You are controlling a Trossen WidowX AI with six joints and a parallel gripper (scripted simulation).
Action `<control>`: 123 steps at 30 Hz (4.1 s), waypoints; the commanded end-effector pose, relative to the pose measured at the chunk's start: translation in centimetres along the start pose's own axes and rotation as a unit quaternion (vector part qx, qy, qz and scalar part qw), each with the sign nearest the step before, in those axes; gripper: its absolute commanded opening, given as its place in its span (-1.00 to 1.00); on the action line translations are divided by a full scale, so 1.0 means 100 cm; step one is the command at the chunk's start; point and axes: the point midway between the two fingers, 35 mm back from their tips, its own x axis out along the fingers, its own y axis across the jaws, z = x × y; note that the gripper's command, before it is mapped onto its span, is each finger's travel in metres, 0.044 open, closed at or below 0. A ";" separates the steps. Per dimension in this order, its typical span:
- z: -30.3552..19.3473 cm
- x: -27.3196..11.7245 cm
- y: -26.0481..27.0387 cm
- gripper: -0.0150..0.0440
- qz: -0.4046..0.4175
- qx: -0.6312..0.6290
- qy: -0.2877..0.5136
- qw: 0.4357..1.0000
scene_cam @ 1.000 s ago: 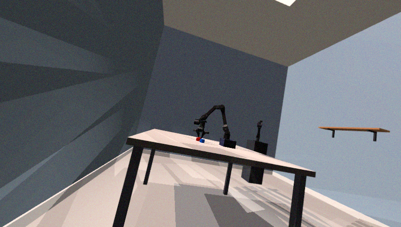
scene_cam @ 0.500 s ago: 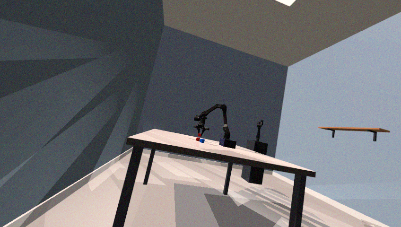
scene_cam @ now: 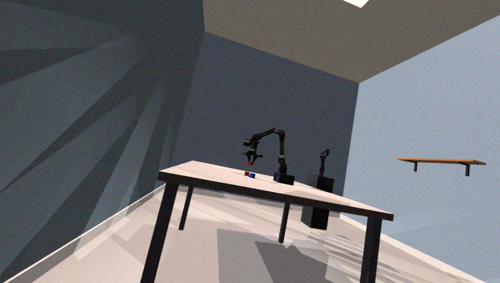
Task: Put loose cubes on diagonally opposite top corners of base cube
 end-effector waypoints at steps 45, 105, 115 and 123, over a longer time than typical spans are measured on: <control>0.121 0.013 0.048 -0.14 -0.005 -0.092 -0.007 0.996; 0.179 0.054 0.099 -0.14 -0.003 -0.147 -0.010 0.989; 0.179 0.056 0.099 -0.14 -0.003 -0.147 -0.010 0.989; 0.179 0.056 0.099 -0.05 -0.003 -0.147 -0.010 0.989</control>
